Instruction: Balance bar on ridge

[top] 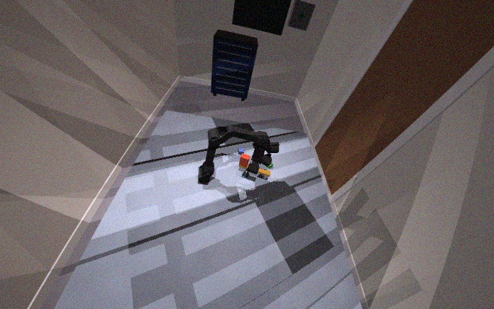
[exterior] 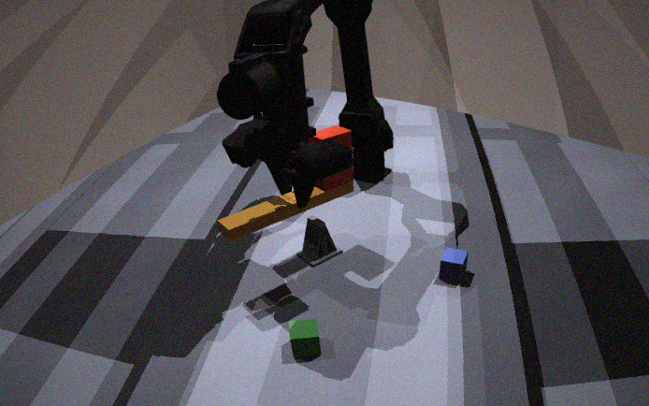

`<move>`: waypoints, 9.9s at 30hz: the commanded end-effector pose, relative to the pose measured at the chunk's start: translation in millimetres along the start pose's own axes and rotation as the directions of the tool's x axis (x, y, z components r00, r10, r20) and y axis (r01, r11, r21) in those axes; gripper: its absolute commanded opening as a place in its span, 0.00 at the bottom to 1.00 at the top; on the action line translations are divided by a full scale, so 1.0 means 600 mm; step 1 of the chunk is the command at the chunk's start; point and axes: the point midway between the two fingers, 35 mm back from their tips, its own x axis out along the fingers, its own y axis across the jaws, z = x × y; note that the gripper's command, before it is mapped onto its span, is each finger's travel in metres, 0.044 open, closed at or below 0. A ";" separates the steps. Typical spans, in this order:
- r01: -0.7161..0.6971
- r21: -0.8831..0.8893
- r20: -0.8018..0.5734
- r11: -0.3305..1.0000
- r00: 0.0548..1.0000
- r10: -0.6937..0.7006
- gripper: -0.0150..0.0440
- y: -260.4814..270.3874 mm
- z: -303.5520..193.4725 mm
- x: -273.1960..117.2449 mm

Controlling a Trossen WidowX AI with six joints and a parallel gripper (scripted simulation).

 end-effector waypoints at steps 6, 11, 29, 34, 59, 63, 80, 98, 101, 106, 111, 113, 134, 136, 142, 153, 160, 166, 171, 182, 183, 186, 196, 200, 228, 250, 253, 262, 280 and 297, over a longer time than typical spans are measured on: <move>0.001 0.005 -0.008 1.000 1.000 -0.001 0.25 0.000 -0.003 0.025; 0.001 0.004 -0.008 1.000 1.000 -0.001 0.25 0.000 -0.004 0.039; 0.001 0.004 -0.008 1.000 1.000 -0.001 0.25 0.000 -0.005 0.041; 0.001 0.004 -0.008 1.000 1.000 -0.001 0.25 0.000 -0.005 0.042; 0.001 0.004 -0.008 1.000 1.000 -0.001 0.25 0.000 -0.005 0.045; 0.001 0.004 -0.008 1.000 1.000 -0.001 0.25 0.000 -0.005 0.046; 0.001 0.004 -0.008 1.000 1.000 -0.001 0.25 0.000 -0.005 0.048; 0.001 0.004 -0.008 1.000 1.000 -0.001 0.25 0.000 -0.005 0.051; 0.001 0.004 -0.008 1.000 1.000 -0.001 0.25 0.000 -0.005 0.051; 0.001 0.004 -0.008 1.000 1.000 -0.001 0.25 0.000 -0.005 0.052; 0.001 0.004 -0.008 1.000 1.000 -0.001 0.25 0.000 -0.005 0.053; 0.001 0.004 -0.008 1.000 1.000 -0.001 0.25 0.000 -0.005 0.053; 0.001 0.004 -0.008 1.000 1.000 -0.001 0.25 -0.001 -0.006 0.056; 0.001 0.004 -0.008 1.000 1.000 -0.001 0.25 -0.001 -0.006 0.056; 0.001 0.004 -0.008 1.000 1.000 -0.001 0.25 -0.001 -0.006 0.057; 0.001 0.004 -0.008 1.000 1.000 -0.001 0.25 -0.001 -0.006 0.058; 0.001 0.004 -0.008 1.000 1.000 -0.001 0.25 -0.001 -0.006 0.059; 0.001 0.004 -0.008 1.000 1.000 -0.001 0.25 -0.001 -0.006 0.060; 0.001 0.004 -0.008 1.000 1.000 -0.001 0.25 -0.001 -0.006 0.061; 0.001 0.004 -0.008 1.000 1.000 -0.001 0.25 -0.001 -0.005 0.062; 0.001 0.004 -0.008 1.000 1.000 -0.001 0.25 -0.001 -0.005 0.063; 0.001 0.004 -0.008 1.000 1.000 -0.001 0.25 -0.001 -0.005 0.063; 0.001 0.004 -0.008 1.000 1.000 -0.001 0.25 -0.001 -0.005 0.064; 0.001 0.004 -0.008 1.000 1.000 -0.001 0.25 -0.001 -0.005 0.065; -0.001 0.000 -0.003 1.000 1.000 0.001 0.25 -0.001 -0.004 0.057; -0.001 0.000 -0.003 1.000 1.000 0.001 0.25 -0.001 -0.004 0.057; -0.001 0.000 -0.003 1.000 1.000 0.001 0.30 -0.001 -0.004 0.057; -0.001 0.000 -0.003 1.000 1.000 0.001 0.54 -0.001 -0.004 0.057; -0.001 0.000 -0.003 1.000 1.000 0.001 0.54 -0.001 -0.004 0.057; -0.001 0.000 -0.003 1.000 1.000 0.001 0.55 -0.001 -0.004 0.057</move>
